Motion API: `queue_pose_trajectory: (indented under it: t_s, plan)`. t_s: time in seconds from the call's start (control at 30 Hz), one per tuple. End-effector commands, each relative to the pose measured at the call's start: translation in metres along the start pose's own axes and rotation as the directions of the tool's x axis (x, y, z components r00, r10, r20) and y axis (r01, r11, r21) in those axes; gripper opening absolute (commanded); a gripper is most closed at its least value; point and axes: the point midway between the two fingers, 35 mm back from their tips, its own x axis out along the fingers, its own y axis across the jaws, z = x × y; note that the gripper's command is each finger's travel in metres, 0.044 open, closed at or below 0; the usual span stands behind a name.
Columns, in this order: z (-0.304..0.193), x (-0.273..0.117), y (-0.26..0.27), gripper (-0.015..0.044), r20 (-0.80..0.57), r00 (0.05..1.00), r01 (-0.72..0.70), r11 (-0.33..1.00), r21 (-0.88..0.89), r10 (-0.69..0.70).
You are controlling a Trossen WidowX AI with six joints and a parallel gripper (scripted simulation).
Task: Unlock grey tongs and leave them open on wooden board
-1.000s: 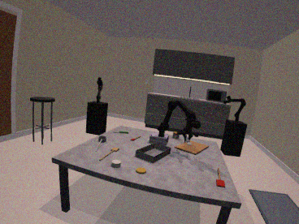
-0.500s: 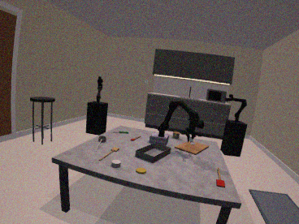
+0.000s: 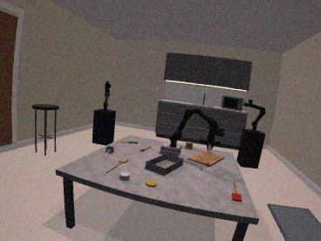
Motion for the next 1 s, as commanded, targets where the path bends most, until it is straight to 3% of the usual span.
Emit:
queue_pose_trajectory:
  t_s: [0.0, 0.97]
  plan:
    - [0.019, -0.005, -0.01, -0.015, 0.001, 1.0, 0.014, 0.999, 0.052, -0.014]
    - [0.2, -0.007, -0.034, -0.015, 0.019, 1.0, 0.003, 0.914, 0.405, -0.012]
